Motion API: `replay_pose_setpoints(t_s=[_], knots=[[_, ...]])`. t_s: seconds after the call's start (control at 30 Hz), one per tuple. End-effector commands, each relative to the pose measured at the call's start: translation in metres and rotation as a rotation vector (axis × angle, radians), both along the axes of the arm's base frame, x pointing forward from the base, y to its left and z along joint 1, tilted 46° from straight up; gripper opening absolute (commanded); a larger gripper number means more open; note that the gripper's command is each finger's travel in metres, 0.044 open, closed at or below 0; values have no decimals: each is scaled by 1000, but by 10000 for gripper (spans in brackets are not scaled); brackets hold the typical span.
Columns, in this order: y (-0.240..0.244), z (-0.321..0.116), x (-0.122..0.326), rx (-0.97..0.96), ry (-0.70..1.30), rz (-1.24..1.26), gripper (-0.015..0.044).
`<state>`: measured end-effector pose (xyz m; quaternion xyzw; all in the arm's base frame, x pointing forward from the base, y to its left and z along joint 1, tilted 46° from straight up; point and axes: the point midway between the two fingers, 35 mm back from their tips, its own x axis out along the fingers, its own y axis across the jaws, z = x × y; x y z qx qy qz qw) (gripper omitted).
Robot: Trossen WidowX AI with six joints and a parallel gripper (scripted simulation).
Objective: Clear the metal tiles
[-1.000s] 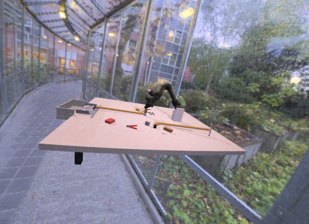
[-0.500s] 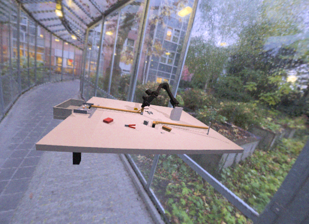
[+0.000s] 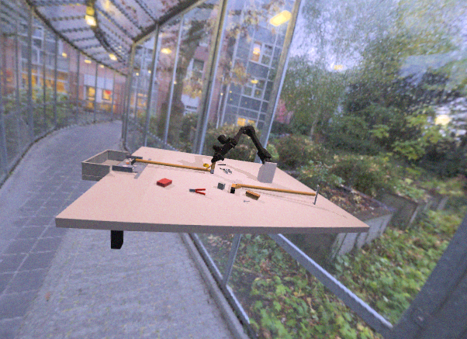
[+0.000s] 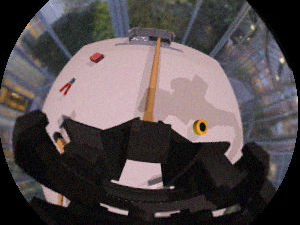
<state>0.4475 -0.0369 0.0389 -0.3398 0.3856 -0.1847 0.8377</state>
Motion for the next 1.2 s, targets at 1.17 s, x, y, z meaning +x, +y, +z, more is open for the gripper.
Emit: replay_pose_setpoints(t_s=[1.17], knots=[[5, 5, 64, 3, -14, 8, 0]])
